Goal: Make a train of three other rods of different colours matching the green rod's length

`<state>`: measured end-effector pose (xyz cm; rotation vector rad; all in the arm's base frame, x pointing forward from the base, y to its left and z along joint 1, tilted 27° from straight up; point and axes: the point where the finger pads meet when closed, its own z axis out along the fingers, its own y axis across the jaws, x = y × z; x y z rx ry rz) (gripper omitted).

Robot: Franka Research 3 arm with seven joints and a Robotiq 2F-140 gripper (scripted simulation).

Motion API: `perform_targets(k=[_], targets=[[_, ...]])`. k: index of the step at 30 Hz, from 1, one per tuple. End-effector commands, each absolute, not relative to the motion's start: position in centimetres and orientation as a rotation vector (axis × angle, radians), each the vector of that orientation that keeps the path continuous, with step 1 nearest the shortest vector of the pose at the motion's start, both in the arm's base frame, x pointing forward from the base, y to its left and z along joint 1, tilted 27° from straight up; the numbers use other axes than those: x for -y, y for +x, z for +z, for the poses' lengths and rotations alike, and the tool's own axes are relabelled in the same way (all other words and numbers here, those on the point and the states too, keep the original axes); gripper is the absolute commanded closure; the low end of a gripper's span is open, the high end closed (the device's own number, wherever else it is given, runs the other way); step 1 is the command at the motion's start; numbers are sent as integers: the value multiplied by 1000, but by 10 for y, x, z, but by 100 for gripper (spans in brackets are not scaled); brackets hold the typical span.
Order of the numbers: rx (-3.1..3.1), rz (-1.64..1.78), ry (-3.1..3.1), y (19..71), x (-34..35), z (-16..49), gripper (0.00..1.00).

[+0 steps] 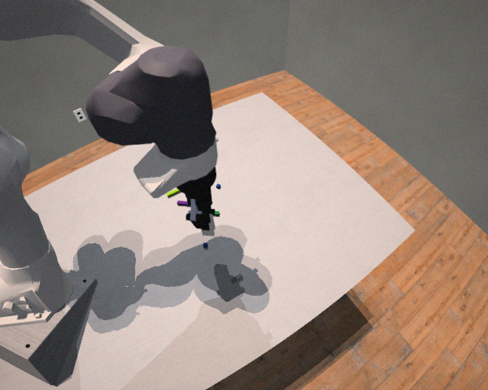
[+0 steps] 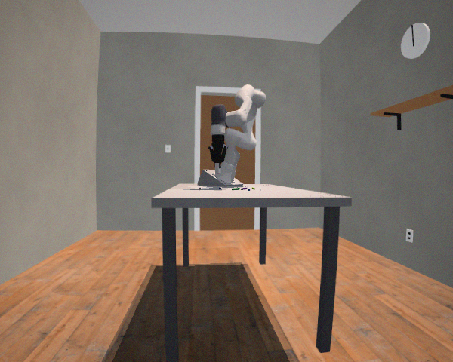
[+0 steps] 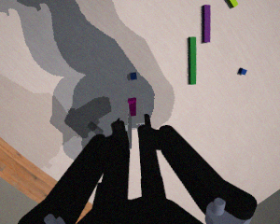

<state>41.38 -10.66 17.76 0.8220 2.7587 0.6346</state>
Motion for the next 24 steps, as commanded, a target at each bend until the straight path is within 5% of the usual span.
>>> perform_targets(k=[1, 24], targets=[[-2754, 635, 836, 418, 103, 168, 97], [-2754, 635, 836, 439, 79, 107, 97]])
